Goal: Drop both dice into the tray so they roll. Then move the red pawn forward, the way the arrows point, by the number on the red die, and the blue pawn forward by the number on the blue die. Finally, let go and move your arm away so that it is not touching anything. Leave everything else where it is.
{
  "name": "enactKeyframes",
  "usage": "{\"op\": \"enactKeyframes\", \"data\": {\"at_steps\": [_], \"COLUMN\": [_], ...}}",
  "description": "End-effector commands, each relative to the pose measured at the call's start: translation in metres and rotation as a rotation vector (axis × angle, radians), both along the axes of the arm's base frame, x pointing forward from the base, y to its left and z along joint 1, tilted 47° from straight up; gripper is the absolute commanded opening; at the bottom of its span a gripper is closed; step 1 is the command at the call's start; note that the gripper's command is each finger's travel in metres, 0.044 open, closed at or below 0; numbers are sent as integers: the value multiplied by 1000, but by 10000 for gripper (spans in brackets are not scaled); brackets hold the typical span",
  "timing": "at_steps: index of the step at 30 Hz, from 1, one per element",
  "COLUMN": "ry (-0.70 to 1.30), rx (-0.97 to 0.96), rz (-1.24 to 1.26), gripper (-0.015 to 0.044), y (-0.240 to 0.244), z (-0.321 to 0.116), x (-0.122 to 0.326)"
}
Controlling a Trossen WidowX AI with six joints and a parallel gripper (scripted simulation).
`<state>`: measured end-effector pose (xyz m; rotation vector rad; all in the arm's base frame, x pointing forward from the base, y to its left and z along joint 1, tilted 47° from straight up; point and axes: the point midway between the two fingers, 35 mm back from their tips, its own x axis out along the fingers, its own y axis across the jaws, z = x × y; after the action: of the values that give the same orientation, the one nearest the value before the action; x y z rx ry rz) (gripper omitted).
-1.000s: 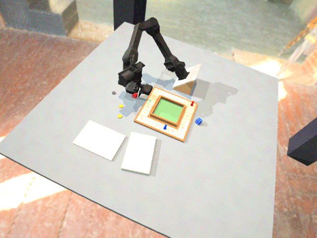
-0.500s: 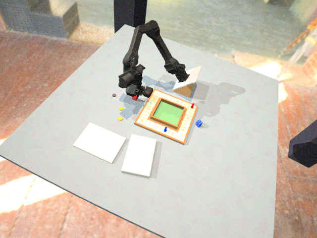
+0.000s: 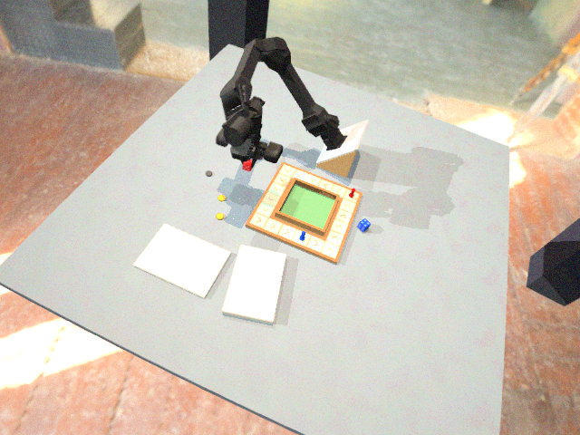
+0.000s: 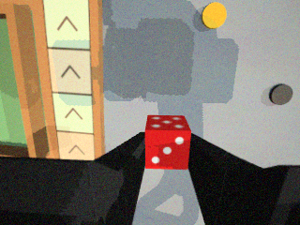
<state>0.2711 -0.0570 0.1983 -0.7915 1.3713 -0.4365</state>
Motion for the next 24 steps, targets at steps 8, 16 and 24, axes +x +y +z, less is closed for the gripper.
{"op": "enactKeyframes", "data": {"at_steps": [8,16,24], "ry": [8,141,335], "rx": [-21,-45,-83], "rz": [21,150,338], "gripper": [0,0,0], "y": [35,52,77], "z": [35,13,-20], "x": [-11,-2,6]}}
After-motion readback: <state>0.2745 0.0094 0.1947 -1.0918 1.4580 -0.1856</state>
